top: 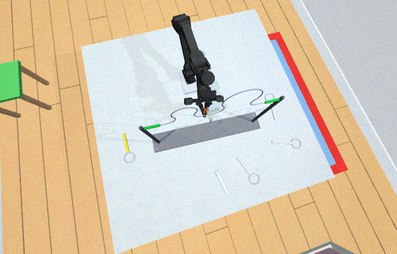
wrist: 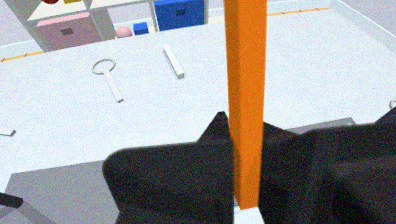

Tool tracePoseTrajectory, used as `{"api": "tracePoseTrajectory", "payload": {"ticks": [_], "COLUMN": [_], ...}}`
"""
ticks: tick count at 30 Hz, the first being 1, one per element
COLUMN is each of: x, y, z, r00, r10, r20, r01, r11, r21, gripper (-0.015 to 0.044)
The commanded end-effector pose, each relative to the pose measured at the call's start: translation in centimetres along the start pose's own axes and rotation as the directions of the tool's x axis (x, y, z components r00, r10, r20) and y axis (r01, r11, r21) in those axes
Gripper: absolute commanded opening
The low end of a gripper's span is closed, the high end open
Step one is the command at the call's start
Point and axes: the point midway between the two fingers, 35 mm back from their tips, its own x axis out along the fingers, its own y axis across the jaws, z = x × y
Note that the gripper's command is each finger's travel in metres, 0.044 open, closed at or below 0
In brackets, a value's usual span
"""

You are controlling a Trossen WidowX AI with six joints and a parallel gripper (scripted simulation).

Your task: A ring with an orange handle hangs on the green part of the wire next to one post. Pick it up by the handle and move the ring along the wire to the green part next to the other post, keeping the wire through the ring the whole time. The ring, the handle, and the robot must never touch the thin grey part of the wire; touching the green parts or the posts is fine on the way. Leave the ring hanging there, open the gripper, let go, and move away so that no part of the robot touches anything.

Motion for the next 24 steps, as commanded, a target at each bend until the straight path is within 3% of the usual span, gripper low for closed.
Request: {"api": "tracePoseTrajectory", "payload": {"ticks": [1,24], "x": [-0.1,-1.0], "y": [0.5,5.7], "z": [0.1,0.6], "r00": [1.0,0.99], "r10": [0.004,0.139], "r20": [0.001,-0.009], "r01": [-0.004,-0.133], "r11": [1.0,0.96], "r21": [0.016,0.246], "gripper": [-0.015,-0.015]}}
